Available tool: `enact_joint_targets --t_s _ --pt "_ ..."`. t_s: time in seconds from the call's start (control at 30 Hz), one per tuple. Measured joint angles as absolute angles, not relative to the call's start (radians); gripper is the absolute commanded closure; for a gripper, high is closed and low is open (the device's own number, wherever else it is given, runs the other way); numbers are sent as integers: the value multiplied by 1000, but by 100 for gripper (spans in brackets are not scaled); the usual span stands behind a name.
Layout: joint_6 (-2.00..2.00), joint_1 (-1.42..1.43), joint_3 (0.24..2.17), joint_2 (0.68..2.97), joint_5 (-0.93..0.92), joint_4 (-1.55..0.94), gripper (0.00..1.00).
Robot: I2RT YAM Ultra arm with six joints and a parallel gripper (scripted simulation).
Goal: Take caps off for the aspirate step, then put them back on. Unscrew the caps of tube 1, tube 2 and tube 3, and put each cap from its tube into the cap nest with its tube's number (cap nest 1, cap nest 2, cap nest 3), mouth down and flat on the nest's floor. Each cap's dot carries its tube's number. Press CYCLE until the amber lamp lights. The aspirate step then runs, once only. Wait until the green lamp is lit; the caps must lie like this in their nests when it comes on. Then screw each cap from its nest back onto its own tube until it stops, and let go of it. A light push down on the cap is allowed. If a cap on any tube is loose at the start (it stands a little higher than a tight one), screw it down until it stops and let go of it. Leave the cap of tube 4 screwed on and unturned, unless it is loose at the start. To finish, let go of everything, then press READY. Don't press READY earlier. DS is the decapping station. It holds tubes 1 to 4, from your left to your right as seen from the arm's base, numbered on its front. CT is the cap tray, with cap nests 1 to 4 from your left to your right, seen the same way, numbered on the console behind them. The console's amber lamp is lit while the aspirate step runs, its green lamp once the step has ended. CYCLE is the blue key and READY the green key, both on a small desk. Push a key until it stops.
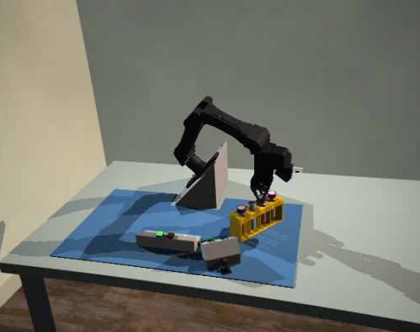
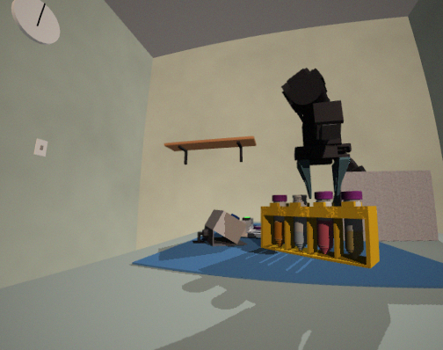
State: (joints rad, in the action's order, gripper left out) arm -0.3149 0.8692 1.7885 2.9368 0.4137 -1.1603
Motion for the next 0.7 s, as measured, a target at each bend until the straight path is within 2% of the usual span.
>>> enact_joint_targets --t_s 0.7 --pt "-1051 869 1789 2937 414 -1160 51"
